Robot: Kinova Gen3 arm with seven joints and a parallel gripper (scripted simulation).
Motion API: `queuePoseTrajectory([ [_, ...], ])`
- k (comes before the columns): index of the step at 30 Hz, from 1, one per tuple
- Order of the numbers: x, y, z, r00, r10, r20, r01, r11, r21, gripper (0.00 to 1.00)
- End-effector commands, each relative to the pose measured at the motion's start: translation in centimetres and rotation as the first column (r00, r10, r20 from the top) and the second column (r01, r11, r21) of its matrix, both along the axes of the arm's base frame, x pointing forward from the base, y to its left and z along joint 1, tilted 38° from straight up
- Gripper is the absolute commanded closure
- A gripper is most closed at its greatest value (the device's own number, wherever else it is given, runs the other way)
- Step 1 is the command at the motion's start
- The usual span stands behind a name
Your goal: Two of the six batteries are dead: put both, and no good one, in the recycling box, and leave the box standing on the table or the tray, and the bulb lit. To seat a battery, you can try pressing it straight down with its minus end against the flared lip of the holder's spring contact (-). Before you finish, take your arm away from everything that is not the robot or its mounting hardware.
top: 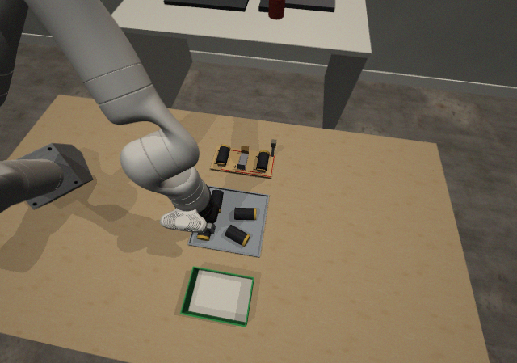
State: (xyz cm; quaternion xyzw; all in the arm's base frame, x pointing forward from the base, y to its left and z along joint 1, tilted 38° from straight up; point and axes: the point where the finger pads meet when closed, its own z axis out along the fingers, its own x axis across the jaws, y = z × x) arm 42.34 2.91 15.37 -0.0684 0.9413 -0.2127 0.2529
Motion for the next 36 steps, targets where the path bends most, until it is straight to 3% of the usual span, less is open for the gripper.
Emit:
queuePoseTrajectory([
  [1, 0.24, -1.04, -0.48, 1.0, -0.019, -0.002, 0.019, 1.0, 0.0, 0.43],
  [14, 0.27, -1.06, -0.52, 1.0, -0.019, -0.002, 0.019, 1.0, 0.0, 0.43],
  [15, 0.27, -1.06, -0.52, 1.0, -0.019, -0.002, 0.019, 1.0, 0.0, 0.1],
  [36, 0.25, -1.05, -0.5, 1.0, -0.019, -0.002, 0.019, 1.0, 0.0, 0.1],
])
